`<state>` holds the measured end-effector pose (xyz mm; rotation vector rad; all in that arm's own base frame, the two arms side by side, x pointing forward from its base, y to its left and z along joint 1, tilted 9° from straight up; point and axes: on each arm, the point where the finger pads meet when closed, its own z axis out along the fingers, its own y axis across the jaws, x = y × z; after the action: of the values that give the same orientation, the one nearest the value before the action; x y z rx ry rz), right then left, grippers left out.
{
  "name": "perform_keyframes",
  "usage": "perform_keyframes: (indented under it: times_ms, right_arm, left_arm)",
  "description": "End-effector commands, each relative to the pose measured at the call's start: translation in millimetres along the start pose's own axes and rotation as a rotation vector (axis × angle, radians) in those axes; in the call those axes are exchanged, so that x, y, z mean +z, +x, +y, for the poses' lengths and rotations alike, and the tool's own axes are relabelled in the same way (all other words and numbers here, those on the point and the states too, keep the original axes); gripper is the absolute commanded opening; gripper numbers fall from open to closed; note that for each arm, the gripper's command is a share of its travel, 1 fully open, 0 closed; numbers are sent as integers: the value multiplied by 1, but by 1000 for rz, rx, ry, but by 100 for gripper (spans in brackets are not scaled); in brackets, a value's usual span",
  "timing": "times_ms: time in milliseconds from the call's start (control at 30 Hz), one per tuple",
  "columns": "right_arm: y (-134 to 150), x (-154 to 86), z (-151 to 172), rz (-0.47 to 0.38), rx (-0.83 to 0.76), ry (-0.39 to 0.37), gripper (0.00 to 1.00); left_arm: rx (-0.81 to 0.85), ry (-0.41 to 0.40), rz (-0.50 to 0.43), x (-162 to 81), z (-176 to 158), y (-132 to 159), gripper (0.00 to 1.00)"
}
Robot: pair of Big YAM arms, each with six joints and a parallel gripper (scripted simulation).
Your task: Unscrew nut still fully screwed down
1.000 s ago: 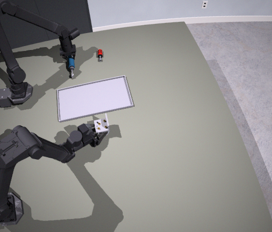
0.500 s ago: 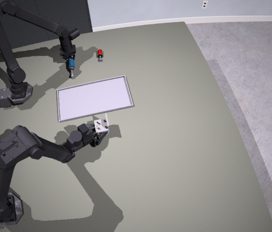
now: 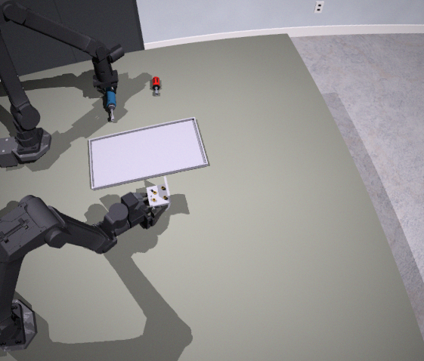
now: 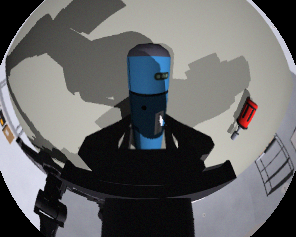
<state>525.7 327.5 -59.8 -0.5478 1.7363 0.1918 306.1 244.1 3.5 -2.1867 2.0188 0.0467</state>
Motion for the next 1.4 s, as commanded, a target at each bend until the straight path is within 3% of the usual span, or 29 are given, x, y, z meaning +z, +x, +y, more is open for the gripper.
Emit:
perform_keyframes:
  times_ms: [0,933,967,1367]
  right_arm:
    - [15,0,-9,35,1,11,59]
    - [15,0,-9,35,1,11,59]
    - [15,0,-9,35,1,11,59]
    - [15,0,-9,35,1,11,59]
  left_arm:
    - [-2,30,-18,-11,-7,-10,42]
    - [-2,37,-22,-11,-8,-11,42]
    - [-2,37,-22,-11,-8,-11,49]
    - [-1,23,-13,-6,-9,-7,49]
